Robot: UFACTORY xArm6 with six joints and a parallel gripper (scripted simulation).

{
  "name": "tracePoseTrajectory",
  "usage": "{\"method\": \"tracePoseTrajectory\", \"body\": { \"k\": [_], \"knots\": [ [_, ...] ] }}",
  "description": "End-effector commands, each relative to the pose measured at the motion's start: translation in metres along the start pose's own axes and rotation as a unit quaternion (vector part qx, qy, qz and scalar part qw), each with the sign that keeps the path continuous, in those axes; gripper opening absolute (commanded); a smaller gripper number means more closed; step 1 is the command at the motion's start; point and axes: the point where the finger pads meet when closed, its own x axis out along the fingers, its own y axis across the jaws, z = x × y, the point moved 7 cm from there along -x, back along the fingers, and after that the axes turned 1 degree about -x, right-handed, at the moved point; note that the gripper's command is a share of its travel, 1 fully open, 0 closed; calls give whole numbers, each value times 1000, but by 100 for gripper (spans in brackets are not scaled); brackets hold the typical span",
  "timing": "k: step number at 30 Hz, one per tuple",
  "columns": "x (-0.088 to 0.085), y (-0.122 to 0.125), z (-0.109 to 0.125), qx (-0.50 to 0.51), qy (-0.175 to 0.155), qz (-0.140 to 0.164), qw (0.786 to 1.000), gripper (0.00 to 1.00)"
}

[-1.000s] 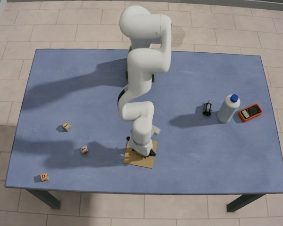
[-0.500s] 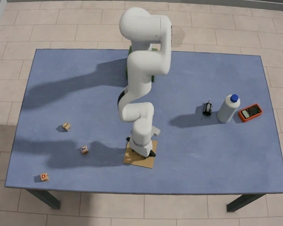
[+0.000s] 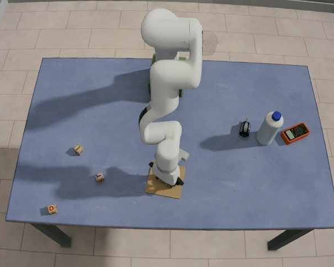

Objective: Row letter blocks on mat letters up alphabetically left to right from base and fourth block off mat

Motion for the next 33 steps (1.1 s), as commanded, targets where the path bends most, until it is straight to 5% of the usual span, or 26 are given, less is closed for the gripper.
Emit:
{"method": "tracePoseTrajectory", "body": {
  "k": [1,13,14,30,31,33],
  "knots": [
    [-1,1,1,0,-2,1,1000,69],
    [-1,1,1,0,-2,1,1000,69],
    [-1,1,1,0,-2,1,1000,48],
    [-1,1,1,0,-2,1,1000,48],
    [-1,1,1,0,-2,1,1000,28],
    [-1,1,1,0,-2,1,1000,28]
  ]
}}
